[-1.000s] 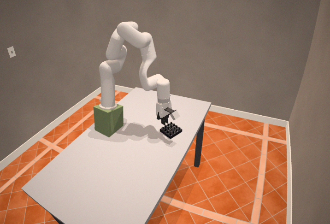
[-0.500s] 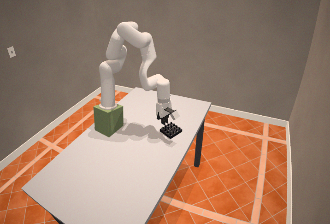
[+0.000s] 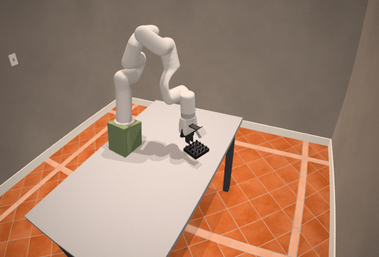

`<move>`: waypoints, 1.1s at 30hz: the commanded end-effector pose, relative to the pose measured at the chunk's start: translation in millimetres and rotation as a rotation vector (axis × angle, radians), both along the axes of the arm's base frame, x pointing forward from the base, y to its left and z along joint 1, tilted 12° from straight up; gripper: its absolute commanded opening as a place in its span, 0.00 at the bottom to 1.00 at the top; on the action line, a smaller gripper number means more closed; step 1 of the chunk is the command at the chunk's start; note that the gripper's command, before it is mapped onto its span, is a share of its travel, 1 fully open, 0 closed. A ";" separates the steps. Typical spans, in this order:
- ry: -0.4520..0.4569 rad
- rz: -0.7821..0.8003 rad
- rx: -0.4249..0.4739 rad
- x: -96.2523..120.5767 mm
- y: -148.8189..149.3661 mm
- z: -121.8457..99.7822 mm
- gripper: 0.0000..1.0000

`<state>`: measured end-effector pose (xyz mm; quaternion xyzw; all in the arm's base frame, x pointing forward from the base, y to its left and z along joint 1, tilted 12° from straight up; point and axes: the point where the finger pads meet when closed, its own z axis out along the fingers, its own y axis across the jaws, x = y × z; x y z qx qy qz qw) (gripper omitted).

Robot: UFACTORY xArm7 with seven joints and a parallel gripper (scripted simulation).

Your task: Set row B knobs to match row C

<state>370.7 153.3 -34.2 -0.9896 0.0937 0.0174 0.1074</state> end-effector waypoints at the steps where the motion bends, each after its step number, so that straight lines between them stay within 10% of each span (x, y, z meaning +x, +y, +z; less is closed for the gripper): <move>1: -0.003 -0.001 0.001 1.4 0.3 -0.8 0.19; 33: -0.003 -0.001 0.001 0.8 7.4 -34.4 0.19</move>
